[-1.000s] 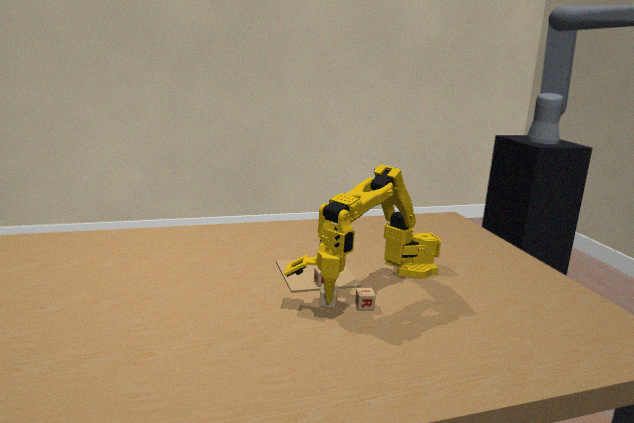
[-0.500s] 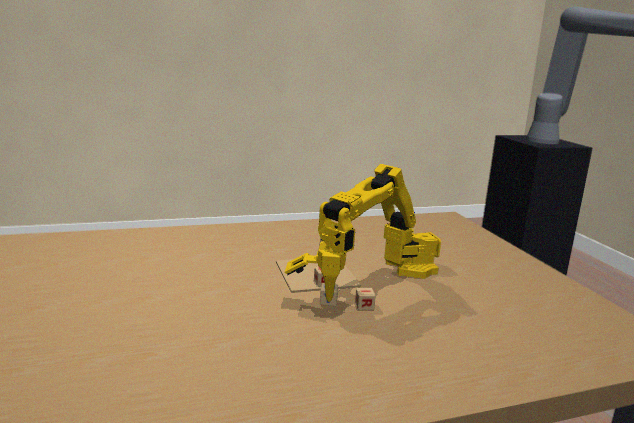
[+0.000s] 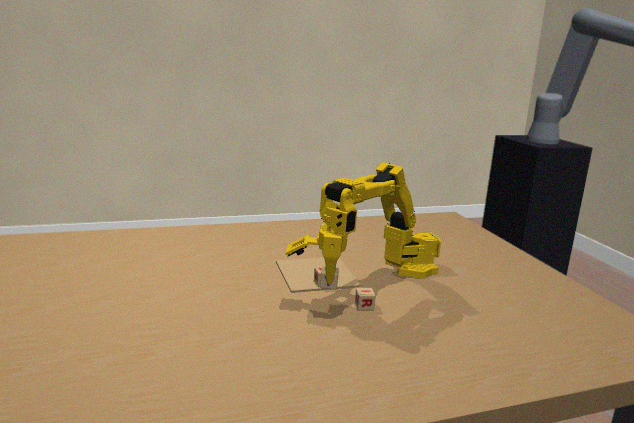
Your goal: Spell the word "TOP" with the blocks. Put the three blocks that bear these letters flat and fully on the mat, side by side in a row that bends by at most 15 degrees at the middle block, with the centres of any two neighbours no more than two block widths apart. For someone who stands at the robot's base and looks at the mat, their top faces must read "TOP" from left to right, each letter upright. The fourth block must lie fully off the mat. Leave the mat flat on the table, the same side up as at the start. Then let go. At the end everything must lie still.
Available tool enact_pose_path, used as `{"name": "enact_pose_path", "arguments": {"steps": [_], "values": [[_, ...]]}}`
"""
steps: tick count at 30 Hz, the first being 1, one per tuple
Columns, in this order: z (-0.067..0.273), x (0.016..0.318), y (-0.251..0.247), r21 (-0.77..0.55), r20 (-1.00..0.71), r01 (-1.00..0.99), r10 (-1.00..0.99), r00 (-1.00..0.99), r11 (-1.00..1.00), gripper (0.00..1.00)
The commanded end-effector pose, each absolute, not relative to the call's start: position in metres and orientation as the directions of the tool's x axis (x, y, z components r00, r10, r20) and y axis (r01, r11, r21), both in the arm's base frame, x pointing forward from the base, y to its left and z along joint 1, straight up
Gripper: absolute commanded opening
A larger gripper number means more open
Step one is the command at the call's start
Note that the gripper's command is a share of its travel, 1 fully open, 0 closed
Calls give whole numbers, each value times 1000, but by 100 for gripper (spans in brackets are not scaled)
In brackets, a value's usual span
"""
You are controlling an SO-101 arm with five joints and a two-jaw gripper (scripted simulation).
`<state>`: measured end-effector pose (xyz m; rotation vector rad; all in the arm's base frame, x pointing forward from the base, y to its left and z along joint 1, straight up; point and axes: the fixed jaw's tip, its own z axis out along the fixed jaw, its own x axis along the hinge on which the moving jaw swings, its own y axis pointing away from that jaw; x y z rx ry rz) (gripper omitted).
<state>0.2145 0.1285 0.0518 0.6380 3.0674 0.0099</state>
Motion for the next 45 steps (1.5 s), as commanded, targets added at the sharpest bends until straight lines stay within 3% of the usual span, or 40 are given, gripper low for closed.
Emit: {"name": "enact_pose_path", "arguments": {"steps": [1,26,45], "values": [[85,223,133,111,-83,391,401,-912,914,0],[88,222,129,107,-90,350,359,-929,931,0],[88,223,109,65,-118,77,85,-989,995,0]]}}
